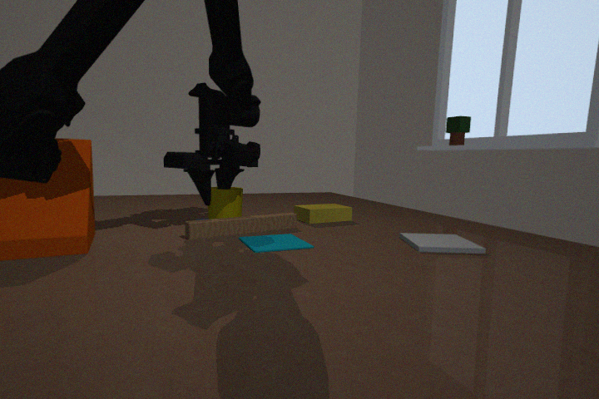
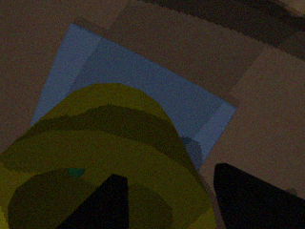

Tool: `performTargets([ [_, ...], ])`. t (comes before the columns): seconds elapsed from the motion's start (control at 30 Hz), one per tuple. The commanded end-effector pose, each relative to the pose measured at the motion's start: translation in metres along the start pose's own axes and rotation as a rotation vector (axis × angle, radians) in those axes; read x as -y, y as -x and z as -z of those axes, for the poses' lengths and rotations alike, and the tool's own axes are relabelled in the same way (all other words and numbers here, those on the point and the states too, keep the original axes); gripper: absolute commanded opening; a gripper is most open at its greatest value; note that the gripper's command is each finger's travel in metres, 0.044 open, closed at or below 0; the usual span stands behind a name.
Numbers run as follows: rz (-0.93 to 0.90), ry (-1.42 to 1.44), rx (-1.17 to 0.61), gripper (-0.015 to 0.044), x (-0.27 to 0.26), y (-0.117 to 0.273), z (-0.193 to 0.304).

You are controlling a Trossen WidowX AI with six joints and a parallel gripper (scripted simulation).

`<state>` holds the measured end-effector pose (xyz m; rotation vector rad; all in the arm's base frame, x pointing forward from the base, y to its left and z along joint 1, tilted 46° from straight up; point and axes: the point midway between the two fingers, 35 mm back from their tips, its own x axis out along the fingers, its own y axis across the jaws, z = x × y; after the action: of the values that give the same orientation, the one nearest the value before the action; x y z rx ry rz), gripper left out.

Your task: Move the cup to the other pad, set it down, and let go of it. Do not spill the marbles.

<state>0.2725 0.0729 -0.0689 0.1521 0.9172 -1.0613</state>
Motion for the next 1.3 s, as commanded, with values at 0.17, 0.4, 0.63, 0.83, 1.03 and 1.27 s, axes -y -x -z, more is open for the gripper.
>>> performTargets([
  [0.17, 0.012, 0.012, 0.004, 0.0167, 0.004, -0.007, 0.002],
  [0.4, 0.007, 0.004, 0.001, 0.0140, 0.002, -0.005, 0.001],
  [0.63, 0.007, 0.004, 0.001, 0.0093, 0.002, -0.005, 0.001],
  [0.83, 0.007, 0.004, 0.001, 0.0053, 0.002, -0.005, 0.001],
  [1.03, 0.007, 0.004, 0.001, 0.0013, 0.002, -0.005, 0.001],
  [1.27, 0.007, 0.006, 0.000, 0.0000, 0.001, 0.004, 0.001],
])
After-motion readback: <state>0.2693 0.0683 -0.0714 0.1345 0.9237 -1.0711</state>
